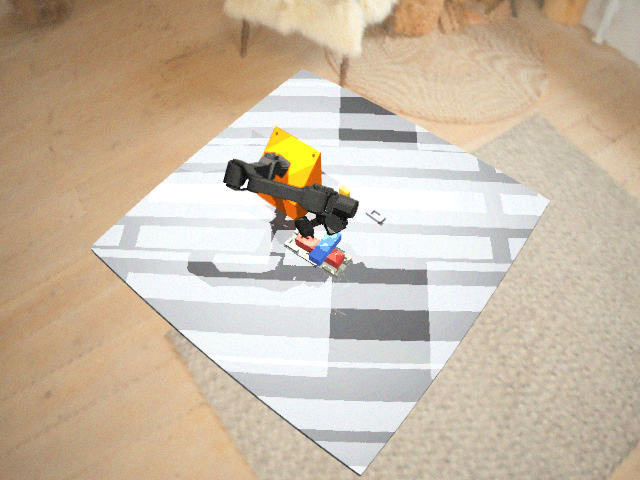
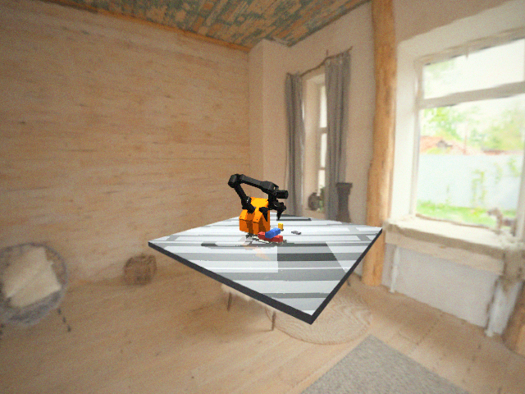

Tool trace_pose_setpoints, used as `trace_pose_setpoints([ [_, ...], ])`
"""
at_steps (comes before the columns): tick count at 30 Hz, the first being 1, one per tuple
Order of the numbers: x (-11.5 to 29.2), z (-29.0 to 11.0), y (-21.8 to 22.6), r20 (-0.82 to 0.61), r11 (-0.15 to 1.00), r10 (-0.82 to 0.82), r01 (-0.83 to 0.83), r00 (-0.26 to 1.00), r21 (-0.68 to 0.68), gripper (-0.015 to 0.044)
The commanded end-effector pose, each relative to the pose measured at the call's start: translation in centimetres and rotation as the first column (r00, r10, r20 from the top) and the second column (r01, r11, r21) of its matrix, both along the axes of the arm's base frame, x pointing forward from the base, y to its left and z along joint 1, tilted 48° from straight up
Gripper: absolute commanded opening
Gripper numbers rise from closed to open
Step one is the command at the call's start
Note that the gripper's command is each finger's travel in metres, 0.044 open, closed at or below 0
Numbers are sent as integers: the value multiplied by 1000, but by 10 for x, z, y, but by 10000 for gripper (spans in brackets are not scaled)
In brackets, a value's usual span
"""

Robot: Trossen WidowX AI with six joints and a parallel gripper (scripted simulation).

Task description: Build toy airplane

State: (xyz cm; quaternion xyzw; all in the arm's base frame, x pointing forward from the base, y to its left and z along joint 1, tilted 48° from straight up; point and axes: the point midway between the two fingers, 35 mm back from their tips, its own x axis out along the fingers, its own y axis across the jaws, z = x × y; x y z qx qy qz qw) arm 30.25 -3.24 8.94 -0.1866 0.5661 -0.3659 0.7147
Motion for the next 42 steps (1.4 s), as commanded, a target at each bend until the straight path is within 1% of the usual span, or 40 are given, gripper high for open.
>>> trace_pose_setpoints([
  [1,2,-1,0,-221,978,202,-207,954,0,440],
  [9,2,-1,0,-221,978,202,-207,954,0,440],
  [12,0,-10,10,-220,977,208,-211,953,14,440],
  [15,-7,-37,39,-221,975,222,-215,950,53,440],
  [17,-17,-60,64,-227,973,227,-214,947,81,440],
  [20,-32,-84,88,-234,973,228,-211,945,97,440],
  [24,-69,-133,129,-235,975,223,-210,946,77,440],
  [28,-115,-175,151,-226,978,209,-208,952,28,440],
  [30,-123,-181,153,-222,978,206,-208,953,17,440],
  [35,-123,-182,152,-223,978,206,-208,953,17,440],
  [40,-118,-216,116,-222,978,206,-208,953,15,440],
  [42,-118,-220,111,-222,978,205,-208,953,13,440],
])
